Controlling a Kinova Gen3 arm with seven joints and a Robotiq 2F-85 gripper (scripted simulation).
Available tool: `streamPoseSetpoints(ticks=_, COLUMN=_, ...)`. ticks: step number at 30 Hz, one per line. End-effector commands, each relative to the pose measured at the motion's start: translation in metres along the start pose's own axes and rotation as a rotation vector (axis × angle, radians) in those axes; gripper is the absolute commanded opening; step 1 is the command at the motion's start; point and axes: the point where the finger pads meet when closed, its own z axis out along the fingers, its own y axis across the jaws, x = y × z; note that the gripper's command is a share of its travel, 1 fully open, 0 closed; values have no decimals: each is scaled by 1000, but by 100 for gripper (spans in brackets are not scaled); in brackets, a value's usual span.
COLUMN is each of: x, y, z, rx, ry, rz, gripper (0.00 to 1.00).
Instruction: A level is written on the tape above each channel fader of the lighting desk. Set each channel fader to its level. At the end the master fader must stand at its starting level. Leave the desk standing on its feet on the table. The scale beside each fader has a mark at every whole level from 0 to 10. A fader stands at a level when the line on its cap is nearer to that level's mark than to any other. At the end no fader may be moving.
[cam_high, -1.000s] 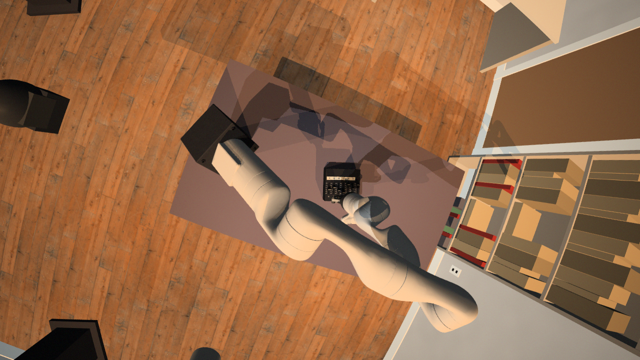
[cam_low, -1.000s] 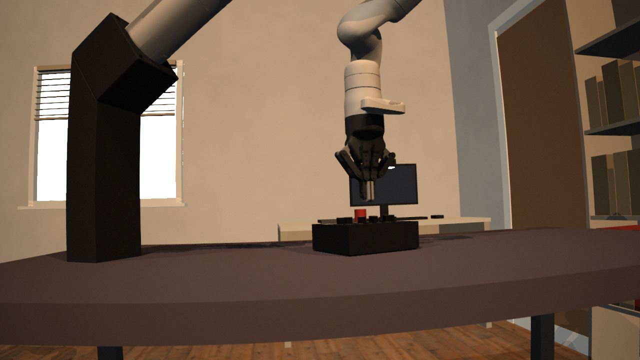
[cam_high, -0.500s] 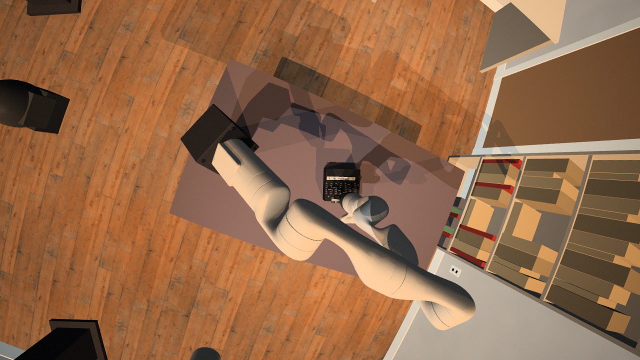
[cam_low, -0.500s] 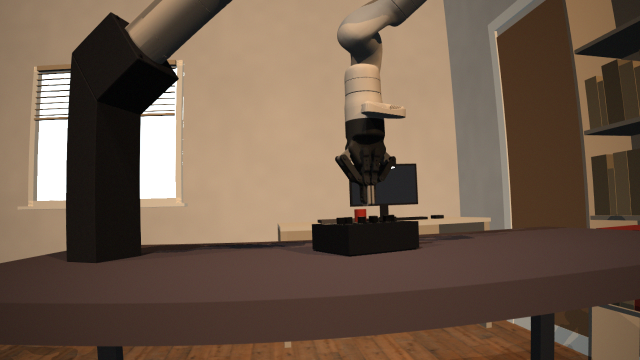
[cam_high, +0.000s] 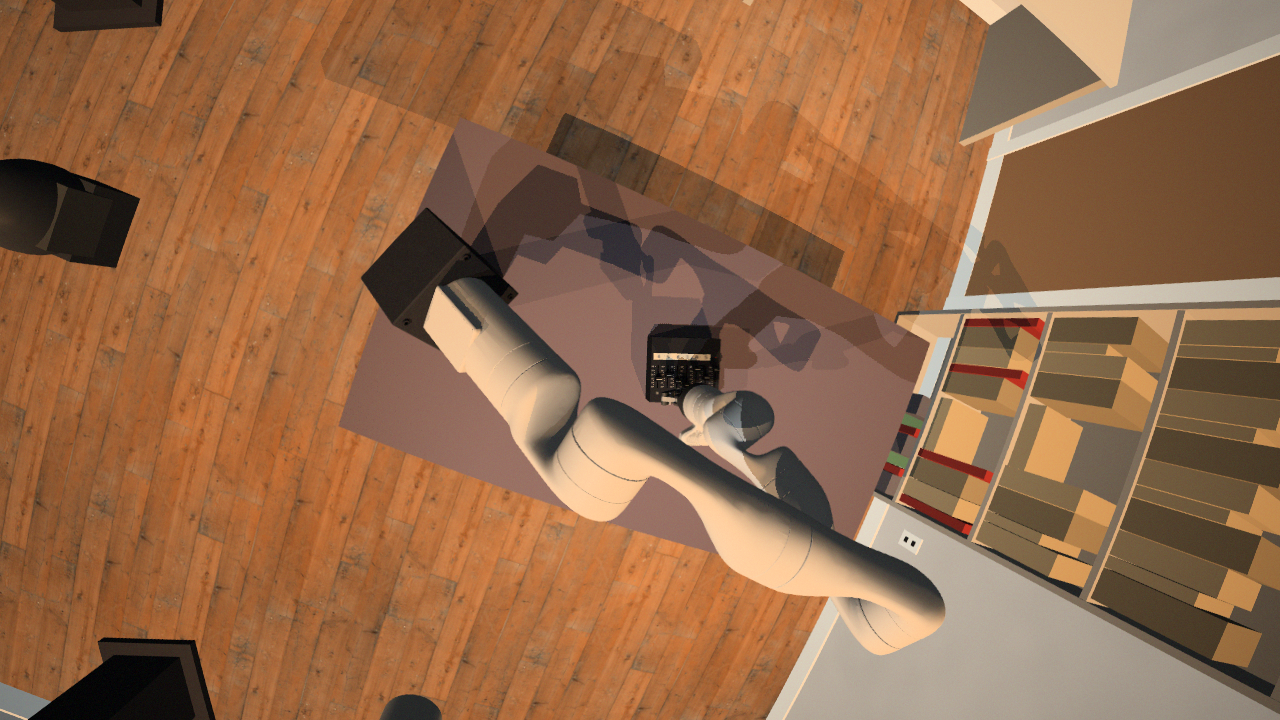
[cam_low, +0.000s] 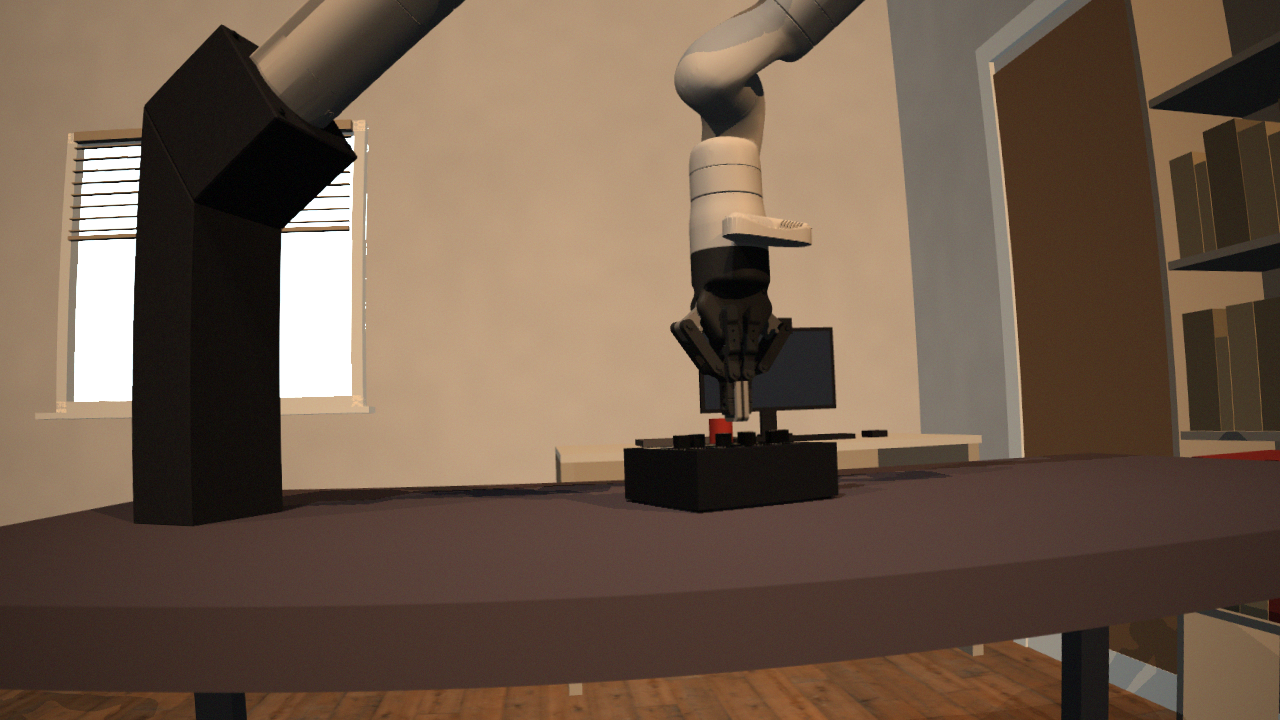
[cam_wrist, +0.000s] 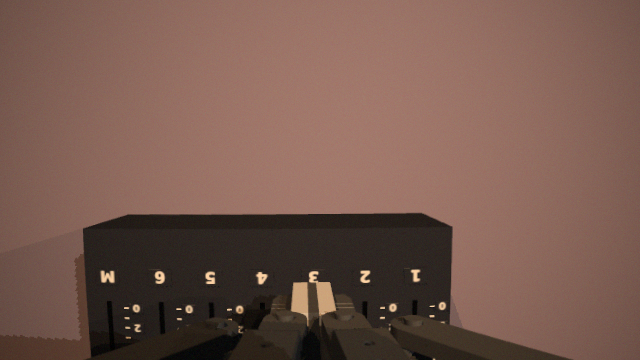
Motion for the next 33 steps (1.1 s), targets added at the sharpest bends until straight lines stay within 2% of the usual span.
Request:
streamPoseSetpoints(ticks=1, x=0, y=1, z=2, rx=-2, ry=0, rz=0, gripper=0)
streamPoseSetpoints(ticks=33, x=0, y=1, z=5, rx=-2, ry=0, rz=0, gripper=0)
